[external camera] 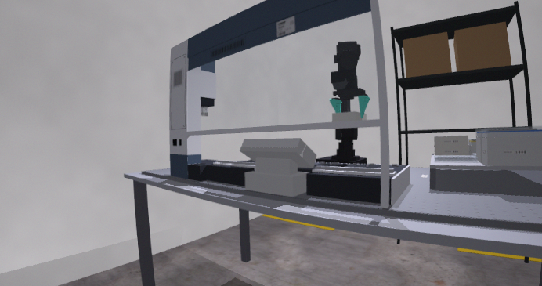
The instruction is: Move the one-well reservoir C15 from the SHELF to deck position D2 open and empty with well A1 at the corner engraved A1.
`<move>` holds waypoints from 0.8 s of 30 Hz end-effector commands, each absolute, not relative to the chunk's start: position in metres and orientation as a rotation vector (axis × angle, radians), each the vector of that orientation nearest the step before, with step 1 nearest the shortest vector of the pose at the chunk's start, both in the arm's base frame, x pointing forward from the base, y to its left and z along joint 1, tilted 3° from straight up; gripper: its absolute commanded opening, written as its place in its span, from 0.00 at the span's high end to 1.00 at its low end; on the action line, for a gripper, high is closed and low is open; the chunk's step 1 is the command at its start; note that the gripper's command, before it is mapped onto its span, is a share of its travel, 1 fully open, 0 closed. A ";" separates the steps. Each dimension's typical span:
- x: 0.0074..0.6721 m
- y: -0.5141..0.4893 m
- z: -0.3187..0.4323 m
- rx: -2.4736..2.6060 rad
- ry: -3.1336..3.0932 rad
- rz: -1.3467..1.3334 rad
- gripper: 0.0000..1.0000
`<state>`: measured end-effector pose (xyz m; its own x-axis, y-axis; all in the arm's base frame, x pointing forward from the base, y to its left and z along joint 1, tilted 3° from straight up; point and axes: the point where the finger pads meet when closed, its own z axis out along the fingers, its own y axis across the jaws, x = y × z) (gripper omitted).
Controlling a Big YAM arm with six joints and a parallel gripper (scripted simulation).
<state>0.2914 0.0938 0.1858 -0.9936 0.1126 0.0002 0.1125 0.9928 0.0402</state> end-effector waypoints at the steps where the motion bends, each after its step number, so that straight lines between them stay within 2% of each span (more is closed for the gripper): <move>1: 0.322 0.096 0.212 0.158 3.056 0.106 1.00; 24: 0.371 0.090 0.212 0.158 3.055 0.100 1.00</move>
<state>0.3389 0.0897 0.1865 -0.9940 0.1092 0.0007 0.1091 0.9932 0.0404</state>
